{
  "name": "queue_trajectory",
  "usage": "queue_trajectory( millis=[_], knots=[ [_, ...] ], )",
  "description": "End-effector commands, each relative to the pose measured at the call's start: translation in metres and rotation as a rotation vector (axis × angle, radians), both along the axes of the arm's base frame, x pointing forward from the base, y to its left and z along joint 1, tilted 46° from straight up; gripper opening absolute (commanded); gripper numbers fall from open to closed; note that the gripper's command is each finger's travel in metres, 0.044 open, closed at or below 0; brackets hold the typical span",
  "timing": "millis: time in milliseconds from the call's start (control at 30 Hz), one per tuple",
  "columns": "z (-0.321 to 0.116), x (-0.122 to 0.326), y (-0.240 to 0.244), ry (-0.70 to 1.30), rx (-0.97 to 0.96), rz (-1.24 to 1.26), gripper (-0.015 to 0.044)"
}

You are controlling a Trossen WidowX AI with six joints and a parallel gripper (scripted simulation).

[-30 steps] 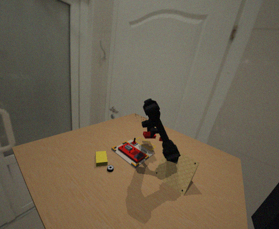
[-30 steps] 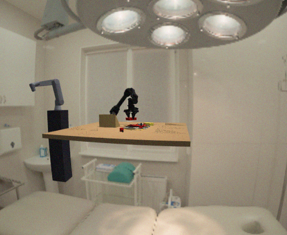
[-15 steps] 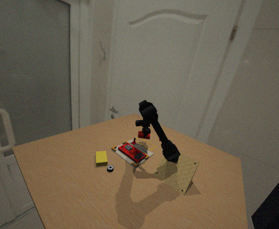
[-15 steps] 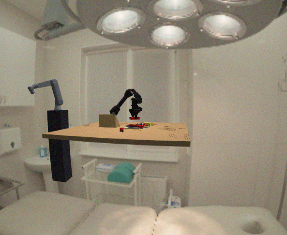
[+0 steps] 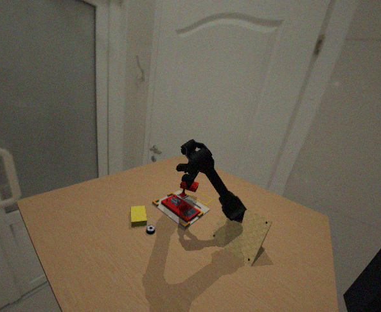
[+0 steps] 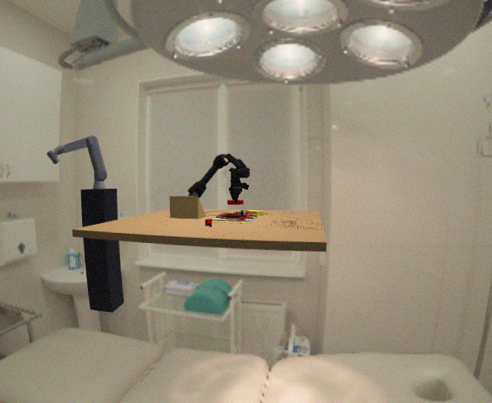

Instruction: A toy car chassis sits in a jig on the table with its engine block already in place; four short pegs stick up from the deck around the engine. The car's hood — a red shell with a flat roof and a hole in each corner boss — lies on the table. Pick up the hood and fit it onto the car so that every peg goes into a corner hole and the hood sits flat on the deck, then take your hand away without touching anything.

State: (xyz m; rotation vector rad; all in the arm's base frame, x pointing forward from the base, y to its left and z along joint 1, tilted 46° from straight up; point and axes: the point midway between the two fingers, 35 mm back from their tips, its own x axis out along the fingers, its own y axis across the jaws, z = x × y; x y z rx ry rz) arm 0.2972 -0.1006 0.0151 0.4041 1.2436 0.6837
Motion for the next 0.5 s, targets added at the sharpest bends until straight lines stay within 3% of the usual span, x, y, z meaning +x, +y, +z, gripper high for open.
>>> queue_trajectory(
  millis=[0, 467],
  knots=[
    [0.010, 0.007, 0.009, 0.038, 0.013, -0.045, 0.0000],
    [0.046, 0.023, 0.044, 0.200, 0.063, -0.215, 0.0000]
  ],
)
